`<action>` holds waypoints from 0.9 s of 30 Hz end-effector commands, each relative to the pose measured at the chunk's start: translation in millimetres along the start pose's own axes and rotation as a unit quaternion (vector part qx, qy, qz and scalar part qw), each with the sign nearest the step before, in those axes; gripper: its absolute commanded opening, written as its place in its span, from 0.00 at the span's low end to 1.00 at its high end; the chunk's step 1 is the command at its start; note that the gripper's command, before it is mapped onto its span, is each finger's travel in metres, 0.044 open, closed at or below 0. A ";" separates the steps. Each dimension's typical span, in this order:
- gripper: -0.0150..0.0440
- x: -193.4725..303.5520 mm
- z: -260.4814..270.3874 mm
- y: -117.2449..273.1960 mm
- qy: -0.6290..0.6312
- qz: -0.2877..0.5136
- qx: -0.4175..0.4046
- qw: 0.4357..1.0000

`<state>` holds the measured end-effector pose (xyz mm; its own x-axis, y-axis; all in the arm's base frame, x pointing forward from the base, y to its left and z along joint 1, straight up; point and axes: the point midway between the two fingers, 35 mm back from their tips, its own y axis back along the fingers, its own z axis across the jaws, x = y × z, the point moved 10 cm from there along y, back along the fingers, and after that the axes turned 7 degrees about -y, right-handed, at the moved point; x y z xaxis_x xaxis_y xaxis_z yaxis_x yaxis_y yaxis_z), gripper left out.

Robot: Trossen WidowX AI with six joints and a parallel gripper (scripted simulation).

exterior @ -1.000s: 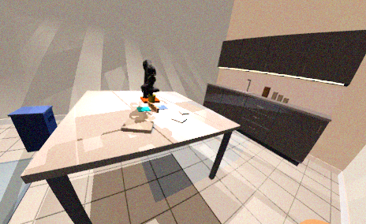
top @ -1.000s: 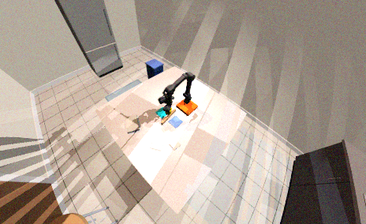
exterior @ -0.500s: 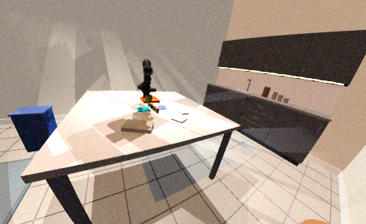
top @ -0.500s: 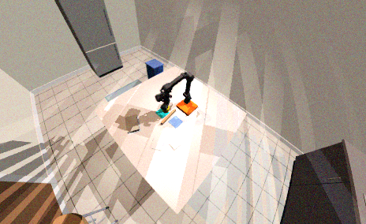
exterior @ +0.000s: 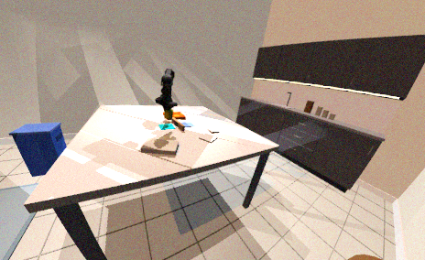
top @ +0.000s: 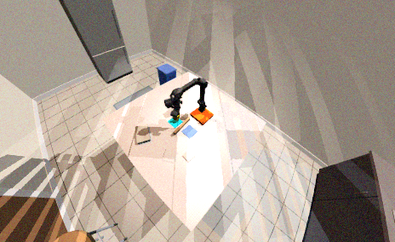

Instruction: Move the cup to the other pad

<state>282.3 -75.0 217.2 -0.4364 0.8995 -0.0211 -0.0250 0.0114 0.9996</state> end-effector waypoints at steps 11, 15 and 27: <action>0.25 -13.1 -2.1 -7.6 0.001 0.000 0.003 1.000; 0.25 -13.2 -1.9 -12.8 0.001 0.000 0.003 1.000; 0.25 -13.9 -1.5 -29.1 0.001 0.000 0.003 1.000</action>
<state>287.7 -88.1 197.6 -0.4340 0.9004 -0.0291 -0.0338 0.0159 0.9993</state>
